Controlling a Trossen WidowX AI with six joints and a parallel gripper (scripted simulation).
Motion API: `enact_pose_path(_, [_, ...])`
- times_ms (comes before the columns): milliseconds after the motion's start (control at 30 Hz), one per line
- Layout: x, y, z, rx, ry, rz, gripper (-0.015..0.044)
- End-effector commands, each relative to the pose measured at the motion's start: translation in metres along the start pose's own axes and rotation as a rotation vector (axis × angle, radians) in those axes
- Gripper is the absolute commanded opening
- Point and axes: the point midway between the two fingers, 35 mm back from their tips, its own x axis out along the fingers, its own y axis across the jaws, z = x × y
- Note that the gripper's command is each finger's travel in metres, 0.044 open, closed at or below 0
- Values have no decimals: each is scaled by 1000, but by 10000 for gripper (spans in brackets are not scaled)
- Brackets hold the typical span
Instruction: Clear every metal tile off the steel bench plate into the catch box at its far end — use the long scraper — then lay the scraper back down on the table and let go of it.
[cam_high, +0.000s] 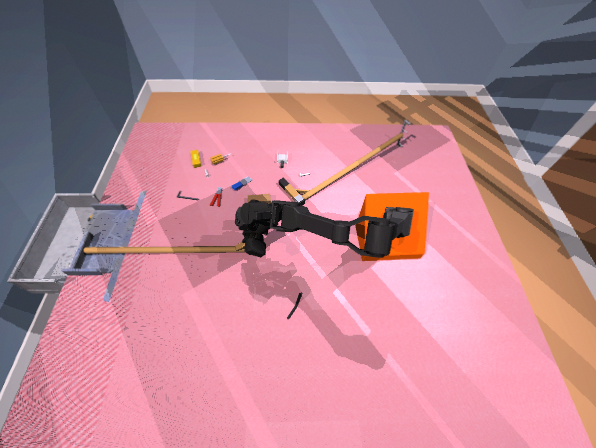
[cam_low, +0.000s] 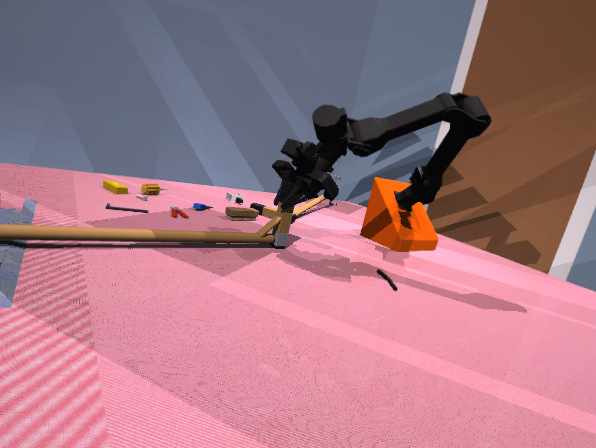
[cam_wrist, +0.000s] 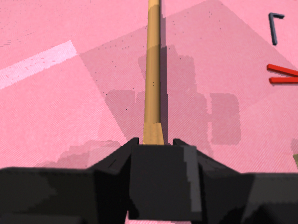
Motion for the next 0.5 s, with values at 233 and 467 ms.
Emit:
enact_pose_path(233, [-12,1,-3,-6,-13,2,0])
enact_pose_path(467, [-16,1,-8,-6,-14,2,0])
